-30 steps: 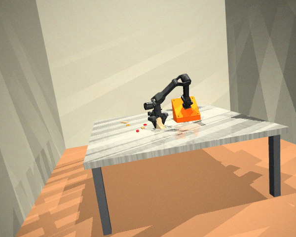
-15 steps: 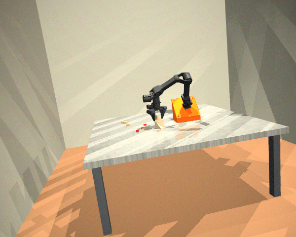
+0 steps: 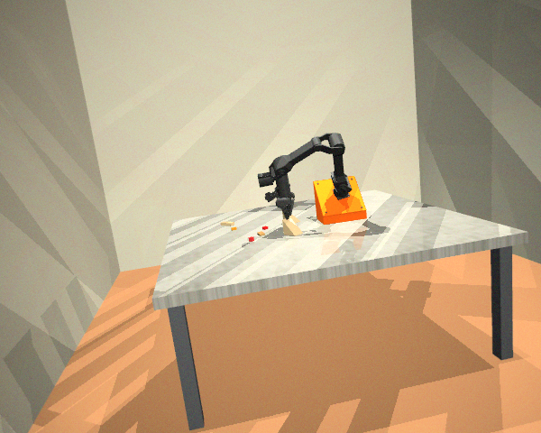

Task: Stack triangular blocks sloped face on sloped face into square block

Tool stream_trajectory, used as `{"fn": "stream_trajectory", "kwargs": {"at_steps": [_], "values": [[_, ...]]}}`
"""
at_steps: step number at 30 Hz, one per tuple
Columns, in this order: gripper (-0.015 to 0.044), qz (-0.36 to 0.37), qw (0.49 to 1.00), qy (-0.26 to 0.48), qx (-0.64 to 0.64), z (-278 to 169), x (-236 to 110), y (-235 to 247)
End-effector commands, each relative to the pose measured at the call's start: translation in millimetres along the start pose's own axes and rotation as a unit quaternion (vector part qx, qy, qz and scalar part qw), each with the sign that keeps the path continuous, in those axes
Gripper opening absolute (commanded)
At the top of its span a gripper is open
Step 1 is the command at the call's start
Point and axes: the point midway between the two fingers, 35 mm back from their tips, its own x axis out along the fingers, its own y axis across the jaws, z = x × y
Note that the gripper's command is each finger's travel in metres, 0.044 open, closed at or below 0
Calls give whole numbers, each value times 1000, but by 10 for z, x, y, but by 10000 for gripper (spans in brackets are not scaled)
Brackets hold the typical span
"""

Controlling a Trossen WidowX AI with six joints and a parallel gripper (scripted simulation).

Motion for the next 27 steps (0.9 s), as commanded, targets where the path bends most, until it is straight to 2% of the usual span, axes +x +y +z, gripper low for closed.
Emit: {"fn": "stream_trajectory", "kwargs": {"at_steps": [1, 6, 12, 19, 27], "values": [[440, 21, 979, 26, -200, 57, -21, -65], [440, 49, 921, 36, -384, 95, -63, -106], [440, 89, 806, 26, -585, 154, -122, -153], [440, 123, 685, 3, -718, 209, -178, -191], [440, 147, 516, -41, -843, 271, -238, -227]]}}
